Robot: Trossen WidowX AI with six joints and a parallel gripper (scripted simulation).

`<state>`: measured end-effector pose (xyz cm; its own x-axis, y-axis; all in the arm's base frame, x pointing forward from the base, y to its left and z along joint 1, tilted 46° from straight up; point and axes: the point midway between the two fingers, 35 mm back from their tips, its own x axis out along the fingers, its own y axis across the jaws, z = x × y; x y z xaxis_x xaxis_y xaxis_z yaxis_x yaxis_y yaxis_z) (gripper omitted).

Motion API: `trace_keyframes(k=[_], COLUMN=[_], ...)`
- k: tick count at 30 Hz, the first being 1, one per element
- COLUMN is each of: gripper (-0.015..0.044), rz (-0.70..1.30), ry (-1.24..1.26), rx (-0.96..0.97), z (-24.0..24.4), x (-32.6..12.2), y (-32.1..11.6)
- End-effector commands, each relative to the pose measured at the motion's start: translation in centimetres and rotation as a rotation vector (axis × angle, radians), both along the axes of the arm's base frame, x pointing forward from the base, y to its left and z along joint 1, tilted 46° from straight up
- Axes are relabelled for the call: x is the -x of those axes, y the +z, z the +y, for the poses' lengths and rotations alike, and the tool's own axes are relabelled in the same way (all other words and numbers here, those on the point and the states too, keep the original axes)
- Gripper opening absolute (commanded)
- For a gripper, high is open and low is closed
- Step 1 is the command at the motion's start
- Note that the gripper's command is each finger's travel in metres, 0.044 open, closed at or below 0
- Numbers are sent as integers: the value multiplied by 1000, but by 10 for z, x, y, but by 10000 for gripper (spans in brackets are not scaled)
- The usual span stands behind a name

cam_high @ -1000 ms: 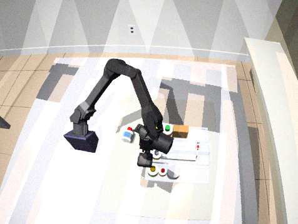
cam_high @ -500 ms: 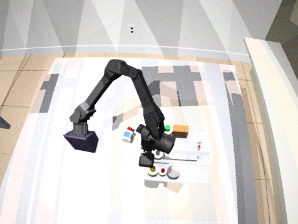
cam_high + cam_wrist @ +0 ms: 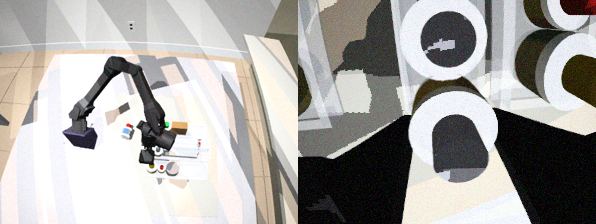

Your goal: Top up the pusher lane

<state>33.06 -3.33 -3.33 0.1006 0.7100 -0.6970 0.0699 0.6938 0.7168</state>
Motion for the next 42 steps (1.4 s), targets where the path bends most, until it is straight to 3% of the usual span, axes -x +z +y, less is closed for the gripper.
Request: trace_keyframes(k=[1, 42], gripper=[0, 0], rz=[-25, -26], ry=[-7, -7], rx=[1, 1], z=[-3, -5], x=[-9, -21], y=[4, 7])
